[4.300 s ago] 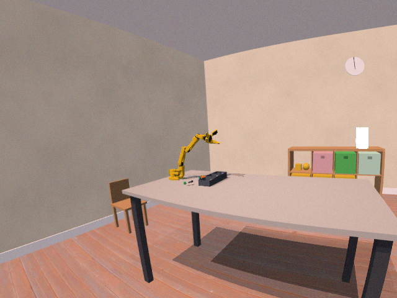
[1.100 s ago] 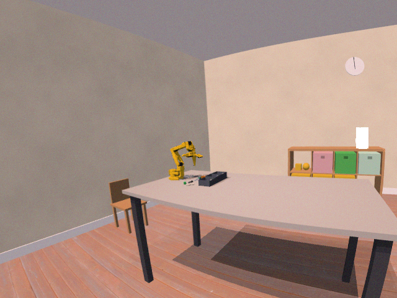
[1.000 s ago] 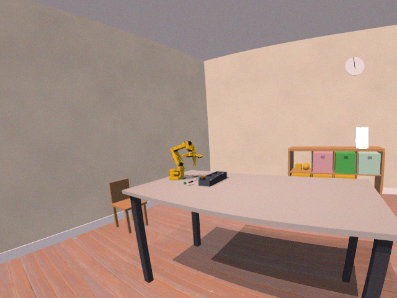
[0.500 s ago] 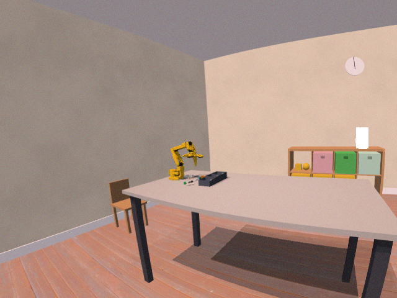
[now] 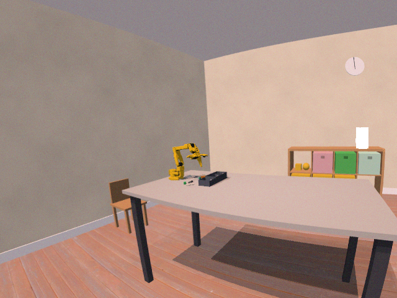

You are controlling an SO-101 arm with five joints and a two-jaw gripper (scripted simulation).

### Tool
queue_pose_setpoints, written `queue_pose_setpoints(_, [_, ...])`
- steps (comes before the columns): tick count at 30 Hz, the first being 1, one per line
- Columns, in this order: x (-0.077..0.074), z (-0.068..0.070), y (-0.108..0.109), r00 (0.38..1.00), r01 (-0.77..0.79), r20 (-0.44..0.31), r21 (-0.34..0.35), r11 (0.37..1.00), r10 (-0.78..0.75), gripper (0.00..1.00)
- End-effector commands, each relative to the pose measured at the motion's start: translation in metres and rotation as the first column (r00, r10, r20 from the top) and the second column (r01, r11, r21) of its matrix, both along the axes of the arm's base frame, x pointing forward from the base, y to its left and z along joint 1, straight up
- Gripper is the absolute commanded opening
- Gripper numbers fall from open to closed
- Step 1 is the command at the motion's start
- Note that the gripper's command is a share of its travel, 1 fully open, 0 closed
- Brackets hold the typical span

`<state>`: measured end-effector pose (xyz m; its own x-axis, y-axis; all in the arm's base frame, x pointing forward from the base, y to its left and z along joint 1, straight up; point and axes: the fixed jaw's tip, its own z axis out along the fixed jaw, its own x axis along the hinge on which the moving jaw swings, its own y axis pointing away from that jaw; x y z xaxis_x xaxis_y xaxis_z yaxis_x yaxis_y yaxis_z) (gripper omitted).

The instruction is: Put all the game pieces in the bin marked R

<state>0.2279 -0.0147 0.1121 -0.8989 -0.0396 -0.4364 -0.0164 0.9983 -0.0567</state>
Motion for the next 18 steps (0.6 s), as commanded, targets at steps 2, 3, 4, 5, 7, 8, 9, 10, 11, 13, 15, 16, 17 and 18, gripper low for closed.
queue_pose_setpoints(2, [0.0161,0.011,-0.005,0.995,0.0,0.095,-0.017,1.0,0.002,1.0])
queue_pose_setpoints(3, [0.0165,0.011,-0.0051,0.995,0.0,0.097,-0.018,1.0,0.002,1.0])
queue_pose_setpoints(4, [0.0167,0.011,-0.0051,0.995,0.0,0.098,-0.018,1.0,0.002,1.0])
queue_pose_setpoints(5, [0.0168,0.011,-0.0051,0.995,0.0,0.098,-0.018,1.0,0.002,1.0])
queue_pose_setpoints(7, [0.0168,0.011,-0.0051,0.995,0.0,0.098,-0.018,1.0,0.002,1.0])
queue_pose_setpoints(8, [0.0168,0.011,-0.0051,0.995,0.0,0.098,-0.018,1.0,0.002,1.0])
queue_pose_setpoints(9, [0.0168,0.011,-0.0051,0.995,0.0,0.098,-0.018,1.0,0.002,1.0])
queue_pose_setpoints(10, [0.0168,0.011,-0.0051,0.995,0.0,0.098,-0.018,1.0,0.002,1.0])
queue_pose_setpoints(11, [0.0168,0.011,-0.0051,0.995,0.0,0.098,-0.018,1.0,0.002,1.0])
queue_pose_setpoints(13, [0.0168,0.011,-0.0051,0.995,0.0,0.098,-0.018,1.0,0.002,1.0])
queue_pose_setpoints(15, [0.0168,0.011,-0.0051,0.995,0.0,0.098,-0.018,1.0,0.002,1.0])
queue_pose_setpoints(16, [0.0168,0.011,-0.0051,0.995,0.0,0.098,-0.018,1.0,0.002,1.0])
queue_pose_setpoints(17, [0.0168,0.011,-0.0051,0.995,0.0,0.098,-0.018,1.0,0.002,1.0])
queue_pose_setpoints(18, [0.0168,0.011,-0.0051,0.995,0.0,0.098,-0.018,1.0,0.002,1.0])
